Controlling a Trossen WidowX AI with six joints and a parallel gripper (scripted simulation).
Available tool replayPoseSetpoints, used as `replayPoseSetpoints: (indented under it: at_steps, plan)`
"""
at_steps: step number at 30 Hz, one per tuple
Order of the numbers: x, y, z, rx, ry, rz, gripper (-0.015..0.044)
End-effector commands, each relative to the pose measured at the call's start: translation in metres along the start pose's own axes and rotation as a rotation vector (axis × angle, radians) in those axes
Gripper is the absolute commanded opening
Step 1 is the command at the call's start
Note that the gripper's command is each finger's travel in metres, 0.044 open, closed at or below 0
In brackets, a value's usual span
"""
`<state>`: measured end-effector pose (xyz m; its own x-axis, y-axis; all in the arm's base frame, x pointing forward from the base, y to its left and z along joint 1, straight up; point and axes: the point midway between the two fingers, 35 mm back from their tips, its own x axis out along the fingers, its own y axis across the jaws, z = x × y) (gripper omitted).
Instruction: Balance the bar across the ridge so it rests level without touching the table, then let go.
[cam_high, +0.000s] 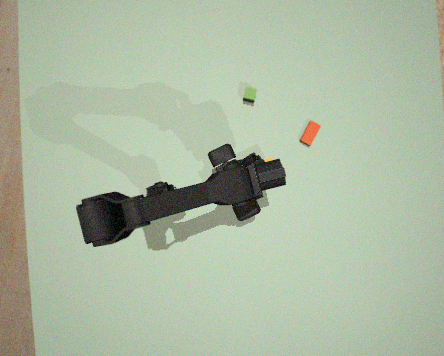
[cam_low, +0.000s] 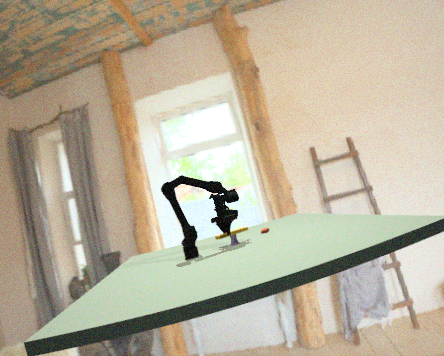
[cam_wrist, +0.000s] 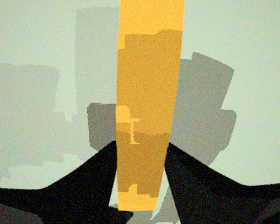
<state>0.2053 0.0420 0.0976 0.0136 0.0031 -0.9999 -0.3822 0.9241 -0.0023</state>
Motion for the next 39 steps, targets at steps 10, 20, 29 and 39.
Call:
replayPoseSetpoints:
  at_steps: [10,20,29,39]
  plan:
    - [0.0000,0.0000,0.0000,0.000,0.000,0.000,0.0000]
    - [0.0000,0.0000,0.0000,0.000,0.000,0.000,0.0000]
    - [0.0000,0.0000,0.0000,0.000,0.000,0.000,0.0000]
    - [0.0000,0.0000,0.0000,0.000,0.000,0.000,0.0167]
